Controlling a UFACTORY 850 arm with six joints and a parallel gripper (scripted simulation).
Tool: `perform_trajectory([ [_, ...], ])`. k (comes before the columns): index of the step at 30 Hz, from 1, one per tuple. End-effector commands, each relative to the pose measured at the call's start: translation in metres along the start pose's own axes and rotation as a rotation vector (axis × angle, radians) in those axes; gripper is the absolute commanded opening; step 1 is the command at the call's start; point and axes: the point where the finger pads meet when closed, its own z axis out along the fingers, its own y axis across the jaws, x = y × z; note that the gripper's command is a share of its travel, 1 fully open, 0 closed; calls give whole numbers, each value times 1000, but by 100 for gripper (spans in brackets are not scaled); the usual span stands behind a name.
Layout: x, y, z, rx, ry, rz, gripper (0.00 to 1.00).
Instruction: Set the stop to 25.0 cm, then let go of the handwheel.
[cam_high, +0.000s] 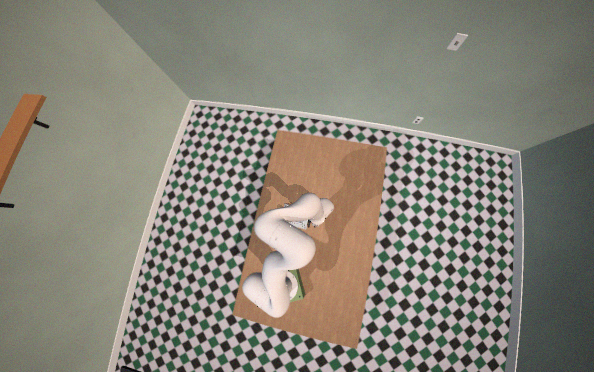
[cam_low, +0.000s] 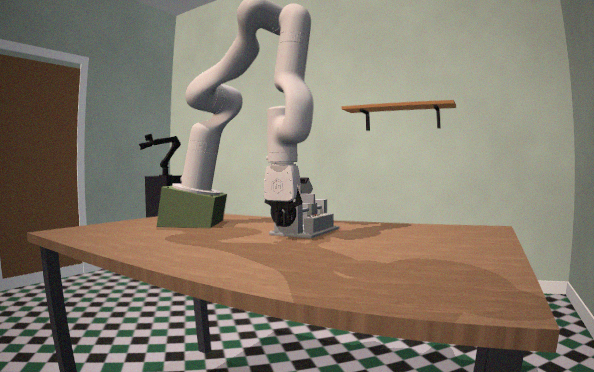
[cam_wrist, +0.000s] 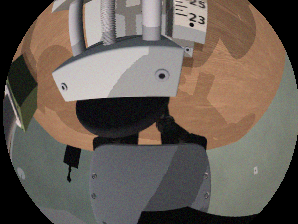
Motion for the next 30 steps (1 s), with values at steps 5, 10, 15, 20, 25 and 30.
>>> perform_trajectory([
  [5, 0, -1, 1, 0, -1, 0, 6],
  [10, 0, -1, 1, 0, -1, 0, 6],
  [15, 0, -2, 2, 0, -1, 0, 6],
  [20, 0, -2, 3, 0, -1, 0, 6],
  [25, 0, -4, 5, 0, -1, 0, 6],
  [30, 0, -5, 6, 0, -1, 0, 6],
])
